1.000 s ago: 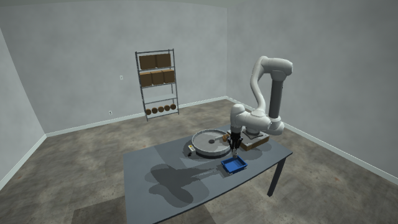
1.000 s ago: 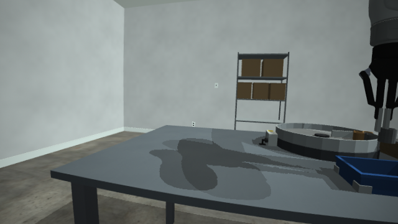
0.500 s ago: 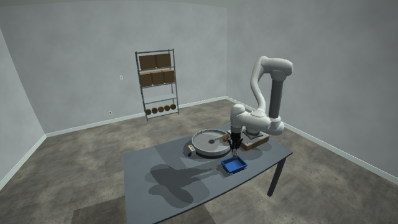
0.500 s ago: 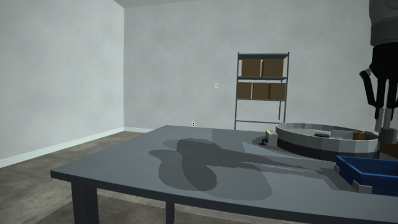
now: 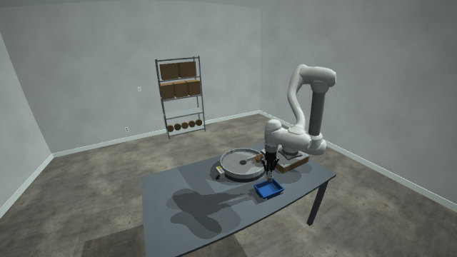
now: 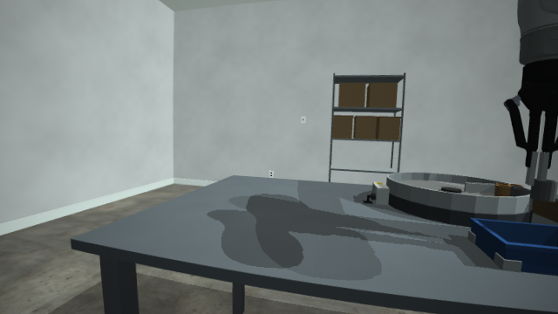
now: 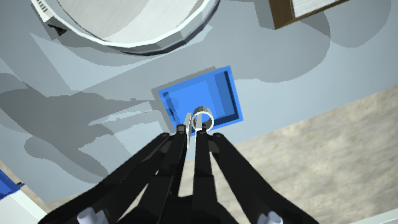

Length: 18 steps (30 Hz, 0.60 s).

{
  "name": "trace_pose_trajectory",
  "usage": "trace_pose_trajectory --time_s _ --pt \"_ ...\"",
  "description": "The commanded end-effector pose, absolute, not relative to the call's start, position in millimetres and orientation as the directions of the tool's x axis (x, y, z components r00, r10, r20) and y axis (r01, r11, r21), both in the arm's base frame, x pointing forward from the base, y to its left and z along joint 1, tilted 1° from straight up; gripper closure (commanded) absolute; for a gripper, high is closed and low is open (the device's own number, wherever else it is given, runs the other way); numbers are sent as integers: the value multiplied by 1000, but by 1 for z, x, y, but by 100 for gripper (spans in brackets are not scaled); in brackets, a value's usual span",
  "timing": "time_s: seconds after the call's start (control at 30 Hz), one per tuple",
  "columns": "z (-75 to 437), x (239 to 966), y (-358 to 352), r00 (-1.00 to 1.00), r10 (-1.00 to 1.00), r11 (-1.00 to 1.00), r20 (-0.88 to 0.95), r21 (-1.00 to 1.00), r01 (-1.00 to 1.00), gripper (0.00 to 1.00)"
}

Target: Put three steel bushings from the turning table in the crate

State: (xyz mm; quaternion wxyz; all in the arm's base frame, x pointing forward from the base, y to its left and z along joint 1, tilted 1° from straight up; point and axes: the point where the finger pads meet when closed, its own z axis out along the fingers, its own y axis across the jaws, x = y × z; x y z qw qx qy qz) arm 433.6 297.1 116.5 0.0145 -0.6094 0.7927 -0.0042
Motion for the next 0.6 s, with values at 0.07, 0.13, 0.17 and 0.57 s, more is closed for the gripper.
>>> trace_pose_trajectory --time_s 0.07,0.13,0.17,0.57 --pt "114 432 299 -259 -966 259 -11 -20 -966 100" --pt "114 432 299 -259 -966 259 -11 -20 -966 100" --pt "114 432 299 -259 -966 259 -11 -20 -966 100" --pt "107 432 299 -259 -966 259 -11 -20 -966 100"
